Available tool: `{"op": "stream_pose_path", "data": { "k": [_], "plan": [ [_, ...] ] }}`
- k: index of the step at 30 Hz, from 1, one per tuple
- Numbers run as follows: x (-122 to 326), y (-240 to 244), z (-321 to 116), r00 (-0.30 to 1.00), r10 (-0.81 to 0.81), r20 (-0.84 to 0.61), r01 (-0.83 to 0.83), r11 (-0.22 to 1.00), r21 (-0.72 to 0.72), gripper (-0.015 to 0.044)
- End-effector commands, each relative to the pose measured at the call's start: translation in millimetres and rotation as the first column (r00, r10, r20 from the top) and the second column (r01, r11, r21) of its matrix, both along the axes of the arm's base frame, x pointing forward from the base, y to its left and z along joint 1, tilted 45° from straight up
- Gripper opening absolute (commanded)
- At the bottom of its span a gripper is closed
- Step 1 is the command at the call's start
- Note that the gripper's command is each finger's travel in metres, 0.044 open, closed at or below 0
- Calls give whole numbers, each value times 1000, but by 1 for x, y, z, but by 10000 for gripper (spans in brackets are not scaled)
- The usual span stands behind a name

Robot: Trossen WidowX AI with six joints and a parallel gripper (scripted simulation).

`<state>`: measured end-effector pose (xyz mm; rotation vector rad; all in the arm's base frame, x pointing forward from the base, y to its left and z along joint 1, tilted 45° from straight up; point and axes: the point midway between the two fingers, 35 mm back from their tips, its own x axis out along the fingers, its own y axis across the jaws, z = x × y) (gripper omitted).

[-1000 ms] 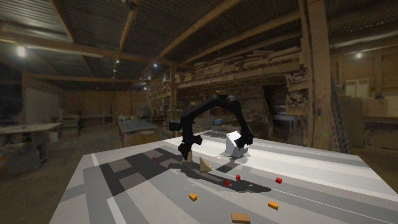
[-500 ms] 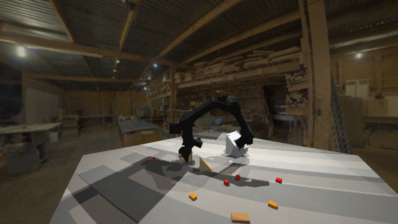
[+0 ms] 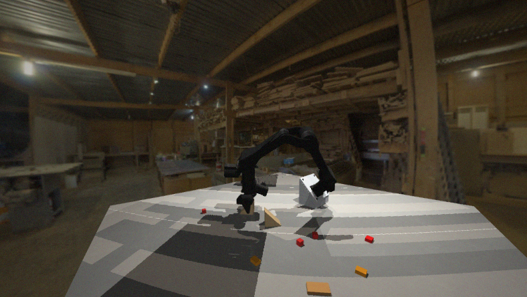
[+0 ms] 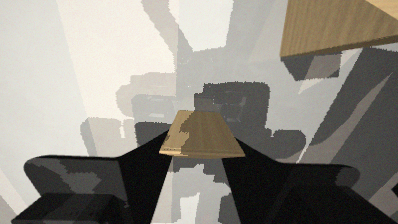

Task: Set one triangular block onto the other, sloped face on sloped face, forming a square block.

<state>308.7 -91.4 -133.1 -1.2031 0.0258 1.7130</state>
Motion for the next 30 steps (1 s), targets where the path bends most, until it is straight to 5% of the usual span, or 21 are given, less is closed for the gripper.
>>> {"op": "stream_pose_path", "data": {
  "k": [1, 21, 30],
  "plan": [
    [0, -3, 3, 1000, -5, -2, 5, 1000, 1, 0],
    [0, -20, 20, 999, -31, -25, 32, 1000, 0, 0],
    [0, -20, 20, 968, -181, -172, 181, 983, -16, 0]
  ]
}}
